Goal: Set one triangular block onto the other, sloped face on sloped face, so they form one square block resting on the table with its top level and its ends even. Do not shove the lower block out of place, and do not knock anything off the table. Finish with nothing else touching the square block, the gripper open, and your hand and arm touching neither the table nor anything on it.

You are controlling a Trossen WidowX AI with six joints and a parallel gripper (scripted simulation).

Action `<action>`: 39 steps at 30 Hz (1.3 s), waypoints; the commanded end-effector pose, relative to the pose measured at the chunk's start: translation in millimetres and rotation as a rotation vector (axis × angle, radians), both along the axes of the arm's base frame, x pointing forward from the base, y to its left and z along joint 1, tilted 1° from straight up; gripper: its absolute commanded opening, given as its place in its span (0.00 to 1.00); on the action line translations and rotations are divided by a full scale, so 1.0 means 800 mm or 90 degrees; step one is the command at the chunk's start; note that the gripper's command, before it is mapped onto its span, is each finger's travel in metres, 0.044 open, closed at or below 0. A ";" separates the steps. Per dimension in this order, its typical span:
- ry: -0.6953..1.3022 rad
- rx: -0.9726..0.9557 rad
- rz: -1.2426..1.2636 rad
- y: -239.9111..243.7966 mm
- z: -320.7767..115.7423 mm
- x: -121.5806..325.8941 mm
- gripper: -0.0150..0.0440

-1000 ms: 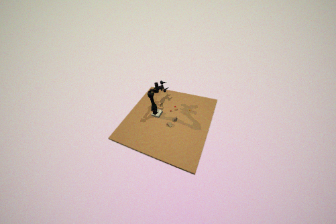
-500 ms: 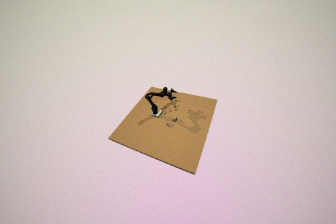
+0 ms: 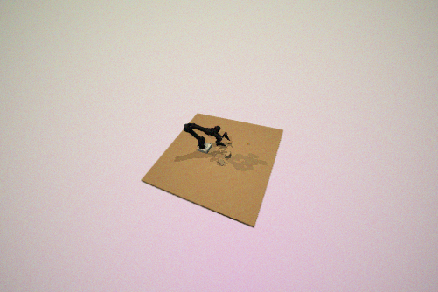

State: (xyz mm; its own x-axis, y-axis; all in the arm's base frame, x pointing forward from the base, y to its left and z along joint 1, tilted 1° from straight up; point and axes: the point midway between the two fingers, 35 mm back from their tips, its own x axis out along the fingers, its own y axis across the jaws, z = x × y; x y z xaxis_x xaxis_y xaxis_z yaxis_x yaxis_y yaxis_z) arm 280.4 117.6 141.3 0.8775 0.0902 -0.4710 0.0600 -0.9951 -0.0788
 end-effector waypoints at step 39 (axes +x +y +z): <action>0.185 -0.042 -0.202 -0.193 -0.140 0.003 1.00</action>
State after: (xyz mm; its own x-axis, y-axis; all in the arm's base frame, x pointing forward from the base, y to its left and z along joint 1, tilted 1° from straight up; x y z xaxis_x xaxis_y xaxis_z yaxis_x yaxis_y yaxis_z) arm 276.5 -34.4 38.7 0.6862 -0.2012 -0.6990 -0.2681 -0.9633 0.0141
